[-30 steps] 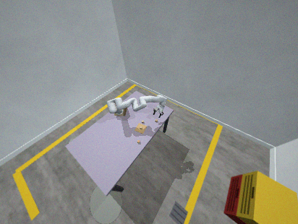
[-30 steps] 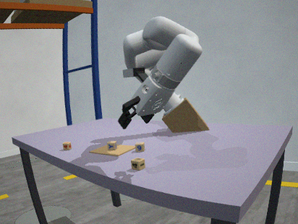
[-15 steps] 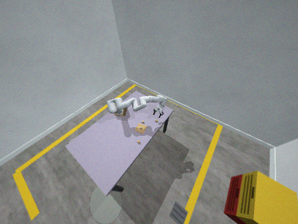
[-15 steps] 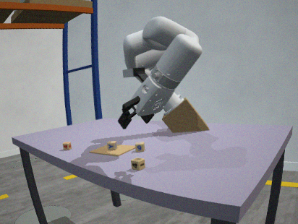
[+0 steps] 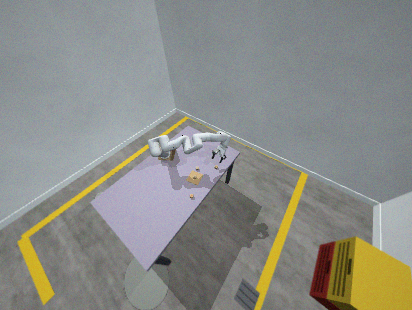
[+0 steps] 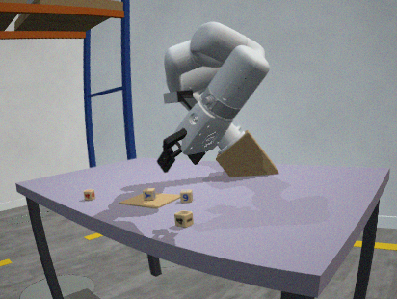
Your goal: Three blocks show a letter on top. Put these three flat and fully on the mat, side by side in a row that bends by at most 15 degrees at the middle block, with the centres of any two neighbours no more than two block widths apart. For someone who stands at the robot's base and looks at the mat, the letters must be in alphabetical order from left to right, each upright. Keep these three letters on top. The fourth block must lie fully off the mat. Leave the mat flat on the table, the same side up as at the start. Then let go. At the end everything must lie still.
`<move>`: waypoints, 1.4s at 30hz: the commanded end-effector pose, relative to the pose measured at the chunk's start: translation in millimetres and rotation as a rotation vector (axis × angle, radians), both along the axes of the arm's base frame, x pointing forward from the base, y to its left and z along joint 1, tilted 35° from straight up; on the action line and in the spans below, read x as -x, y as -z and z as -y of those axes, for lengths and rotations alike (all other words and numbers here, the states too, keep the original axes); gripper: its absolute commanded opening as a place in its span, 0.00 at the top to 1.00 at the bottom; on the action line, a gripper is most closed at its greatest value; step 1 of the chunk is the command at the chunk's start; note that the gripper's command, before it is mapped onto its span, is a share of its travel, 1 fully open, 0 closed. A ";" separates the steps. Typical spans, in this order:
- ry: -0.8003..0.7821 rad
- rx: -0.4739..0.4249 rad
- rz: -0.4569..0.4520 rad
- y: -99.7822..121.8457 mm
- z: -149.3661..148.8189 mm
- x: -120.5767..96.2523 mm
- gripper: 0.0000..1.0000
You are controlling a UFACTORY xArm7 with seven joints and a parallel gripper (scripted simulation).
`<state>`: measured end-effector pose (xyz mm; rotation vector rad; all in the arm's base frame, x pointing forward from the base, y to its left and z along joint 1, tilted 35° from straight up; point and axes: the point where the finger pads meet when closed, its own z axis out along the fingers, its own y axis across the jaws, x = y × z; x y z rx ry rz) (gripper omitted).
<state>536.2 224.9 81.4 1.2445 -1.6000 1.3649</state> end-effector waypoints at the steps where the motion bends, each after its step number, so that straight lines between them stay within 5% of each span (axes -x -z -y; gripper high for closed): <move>1: -0.002 -0.003 0.003 -1.8 -1.7 -0.2 0.00; 42: 0.020 -0.006 -0.007 2.0 7.7 0.6 0.00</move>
